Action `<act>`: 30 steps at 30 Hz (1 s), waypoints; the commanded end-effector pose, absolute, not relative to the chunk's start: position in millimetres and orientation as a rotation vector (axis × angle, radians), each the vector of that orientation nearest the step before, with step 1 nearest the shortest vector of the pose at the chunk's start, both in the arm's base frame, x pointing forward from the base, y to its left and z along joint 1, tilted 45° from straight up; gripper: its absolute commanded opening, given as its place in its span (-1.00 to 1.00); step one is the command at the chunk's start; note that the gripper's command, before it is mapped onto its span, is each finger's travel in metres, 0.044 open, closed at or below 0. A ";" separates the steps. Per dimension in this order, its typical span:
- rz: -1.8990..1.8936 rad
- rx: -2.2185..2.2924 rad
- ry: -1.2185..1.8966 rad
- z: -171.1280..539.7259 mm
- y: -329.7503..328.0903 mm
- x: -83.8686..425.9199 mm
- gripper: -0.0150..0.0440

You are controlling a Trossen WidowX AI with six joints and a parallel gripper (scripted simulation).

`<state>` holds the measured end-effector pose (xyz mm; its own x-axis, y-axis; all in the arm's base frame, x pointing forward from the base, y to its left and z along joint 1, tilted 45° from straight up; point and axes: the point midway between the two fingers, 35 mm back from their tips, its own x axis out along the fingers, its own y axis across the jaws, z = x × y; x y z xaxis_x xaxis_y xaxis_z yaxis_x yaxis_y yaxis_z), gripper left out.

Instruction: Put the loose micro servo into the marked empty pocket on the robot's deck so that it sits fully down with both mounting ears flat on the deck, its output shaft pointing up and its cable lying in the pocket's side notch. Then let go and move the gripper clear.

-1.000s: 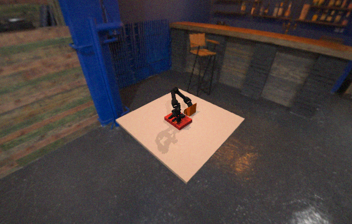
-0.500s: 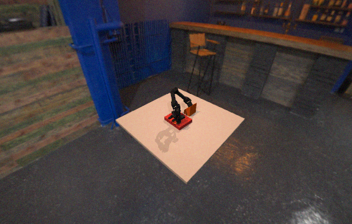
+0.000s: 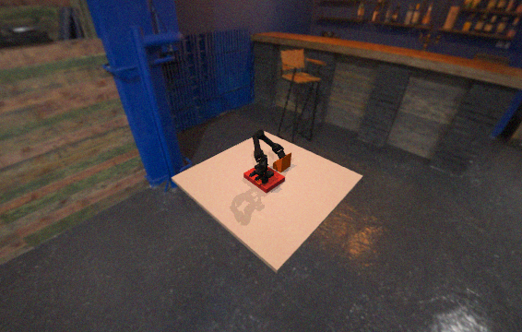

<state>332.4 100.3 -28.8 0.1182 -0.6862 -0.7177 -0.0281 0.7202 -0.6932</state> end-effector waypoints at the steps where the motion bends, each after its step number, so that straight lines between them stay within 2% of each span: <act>1: -0.532 -0.654 1.383 -30.5 98.0 333.2 -0.49; 30: -0.533 -0.655 1.382 -51.1 77.7 336.7 -0.49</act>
